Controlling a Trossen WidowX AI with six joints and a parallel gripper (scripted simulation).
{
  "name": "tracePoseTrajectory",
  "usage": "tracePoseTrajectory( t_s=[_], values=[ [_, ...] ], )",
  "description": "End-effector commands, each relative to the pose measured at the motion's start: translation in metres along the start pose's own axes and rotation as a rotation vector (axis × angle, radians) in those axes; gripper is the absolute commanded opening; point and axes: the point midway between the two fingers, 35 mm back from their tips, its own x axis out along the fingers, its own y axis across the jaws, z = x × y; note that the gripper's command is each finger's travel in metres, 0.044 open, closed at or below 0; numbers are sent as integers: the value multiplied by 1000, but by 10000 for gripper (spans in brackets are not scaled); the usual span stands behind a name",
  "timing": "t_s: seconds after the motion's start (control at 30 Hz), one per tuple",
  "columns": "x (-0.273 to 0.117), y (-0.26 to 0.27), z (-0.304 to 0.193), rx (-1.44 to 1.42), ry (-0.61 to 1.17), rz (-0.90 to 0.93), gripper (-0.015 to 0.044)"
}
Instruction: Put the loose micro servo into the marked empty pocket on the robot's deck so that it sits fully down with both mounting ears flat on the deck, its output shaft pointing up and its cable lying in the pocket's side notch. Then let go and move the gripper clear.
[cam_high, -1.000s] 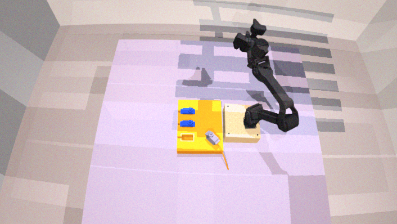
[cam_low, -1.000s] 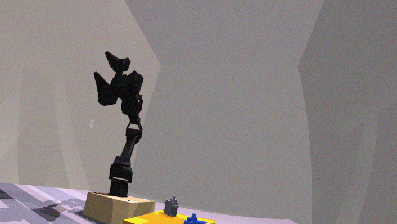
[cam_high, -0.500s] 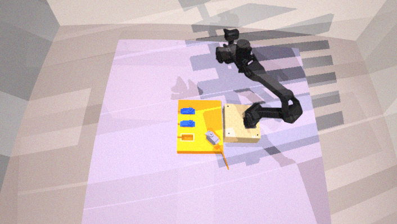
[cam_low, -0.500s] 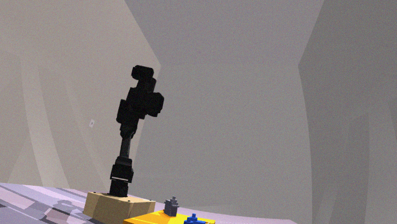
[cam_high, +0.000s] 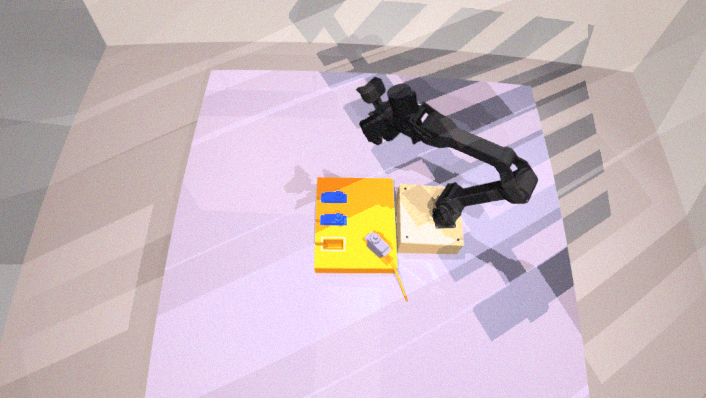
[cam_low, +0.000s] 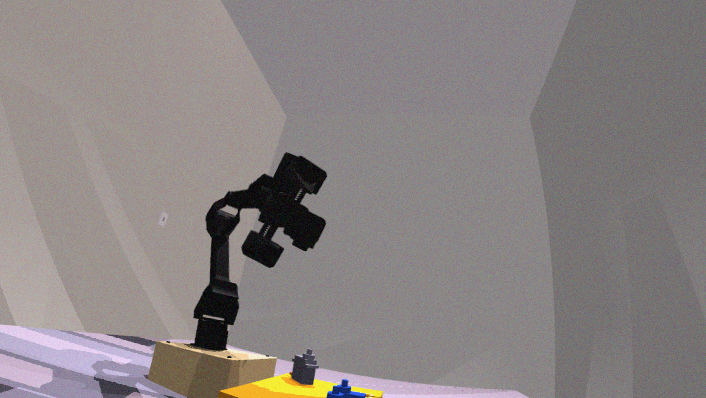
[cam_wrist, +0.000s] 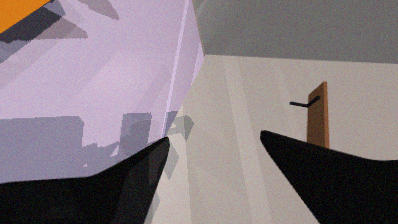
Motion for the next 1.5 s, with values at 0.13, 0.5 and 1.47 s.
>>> tracePoseTrajectory(
  t_s=[0.13,0.5,1.47],
  values=[
    [-3,22,56,-155,-178,106,440],
    [-26,66,127,-396,-424,256,440],
    [-150,194,215,-1109,-953,629,440]
  ],
)
